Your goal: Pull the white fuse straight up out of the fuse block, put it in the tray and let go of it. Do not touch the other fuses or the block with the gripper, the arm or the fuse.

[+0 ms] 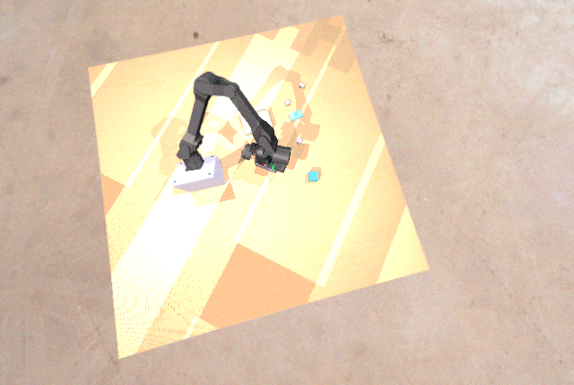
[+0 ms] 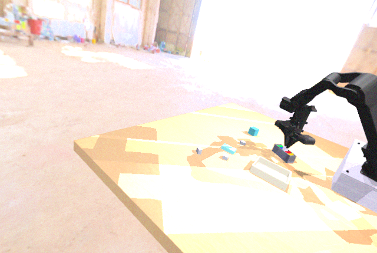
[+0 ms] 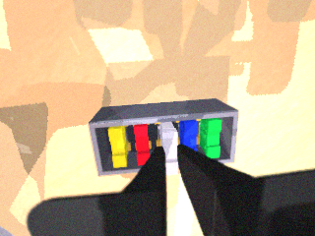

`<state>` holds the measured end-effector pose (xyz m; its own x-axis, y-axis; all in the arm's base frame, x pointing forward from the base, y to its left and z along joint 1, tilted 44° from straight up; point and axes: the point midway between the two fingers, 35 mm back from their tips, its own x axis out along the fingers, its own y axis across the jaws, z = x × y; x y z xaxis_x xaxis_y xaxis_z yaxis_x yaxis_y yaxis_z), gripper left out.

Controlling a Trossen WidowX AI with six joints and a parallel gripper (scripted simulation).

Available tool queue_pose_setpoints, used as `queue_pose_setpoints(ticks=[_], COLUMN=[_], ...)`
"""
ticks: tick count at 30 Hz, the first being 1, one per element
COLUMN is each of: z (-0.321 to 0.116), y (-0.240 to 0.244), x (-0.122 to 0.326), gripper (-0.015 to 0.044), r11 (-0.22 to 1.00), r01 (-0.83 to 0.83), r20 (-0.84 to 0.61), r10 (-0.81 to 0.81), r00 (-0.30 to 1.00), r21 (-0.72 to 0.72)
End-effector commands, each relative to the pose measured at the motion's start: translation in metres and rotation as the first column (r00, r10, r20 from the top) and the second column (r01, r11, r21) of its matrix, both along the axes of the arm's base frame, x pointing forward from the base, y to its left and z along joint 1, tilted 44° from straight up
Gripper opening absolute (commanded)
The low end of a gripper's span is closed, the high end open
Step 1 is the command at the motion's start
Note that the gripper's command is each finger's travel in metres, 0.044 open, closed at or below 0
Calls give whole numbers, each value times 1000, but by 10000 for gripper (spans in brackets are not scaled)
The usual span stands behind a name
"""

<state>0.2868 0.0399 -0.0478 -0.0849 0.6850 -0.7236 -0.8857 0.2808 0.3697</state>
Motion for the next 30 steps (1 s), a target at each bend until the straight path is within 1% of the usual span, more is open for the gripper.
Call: queue_pose_setpoints(ticks=[1, 30], z=[2, 12], y=[-3, -12], x=[0, 1], gripper=[0, 0], r11=[1000, 1000], r01=[-1, 0], r20=[2, 2], r10=[1, 0], r00=[1000, 1000], r21=[-4, -3])
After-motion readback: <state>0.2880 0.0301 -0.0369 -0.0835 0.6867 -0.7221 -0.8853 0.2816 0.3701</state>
